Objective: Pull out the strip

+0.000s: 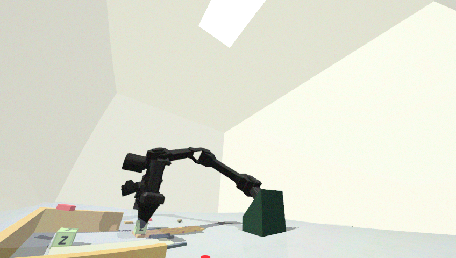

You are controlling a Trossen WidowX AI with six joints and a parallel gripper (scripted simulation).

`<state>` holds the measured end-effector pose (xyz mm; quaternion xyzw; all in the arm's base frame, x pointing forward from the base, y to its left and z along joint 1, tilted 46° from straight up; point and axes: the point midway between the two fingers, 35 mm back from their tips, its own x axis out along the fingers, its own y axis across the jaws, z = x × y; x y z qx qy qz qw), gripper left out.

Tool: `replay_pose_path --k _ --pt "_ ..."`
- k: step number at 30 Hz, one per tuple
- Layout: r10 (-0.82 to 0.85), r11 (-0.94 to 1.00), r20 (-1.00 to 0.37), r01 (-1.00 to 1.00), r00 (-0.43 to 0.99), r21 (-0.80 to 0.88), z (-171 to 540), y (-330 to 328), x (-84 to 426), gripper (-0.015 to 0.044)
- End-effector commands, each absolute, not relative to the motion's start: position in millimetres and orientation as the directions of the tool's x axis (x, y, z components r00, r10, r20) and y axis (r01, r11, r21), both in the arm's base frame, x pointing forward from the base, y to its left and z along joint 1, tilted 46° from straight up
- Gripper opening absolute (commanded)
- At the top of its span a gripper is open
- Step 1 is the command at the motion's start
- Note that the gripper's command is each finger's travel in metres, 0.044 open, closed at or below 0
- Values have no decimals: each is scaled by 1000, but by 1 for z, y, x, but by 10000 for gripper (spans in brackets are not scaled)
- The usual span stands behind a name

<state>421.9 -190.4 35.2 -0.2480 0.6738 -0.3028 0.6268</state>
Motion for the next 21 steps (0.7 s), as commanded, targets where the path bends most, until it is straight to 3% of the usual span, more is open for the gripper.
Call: replay_pose_path --k 1,8,12,19,21 --pt "-715 692 -692 35 -98 -721 28 -195 419 250" --pt "-716 692 -692 35 -98 -721 26 -198 419 250" --pt "-714 693 -694 44 -95 -719 28 -197 420 145" --pt "-714 693 -694 44 -95 -719 28 -197 420 98" --pt "-714 693 -694 44 -95 -719 28 -197 420 46"
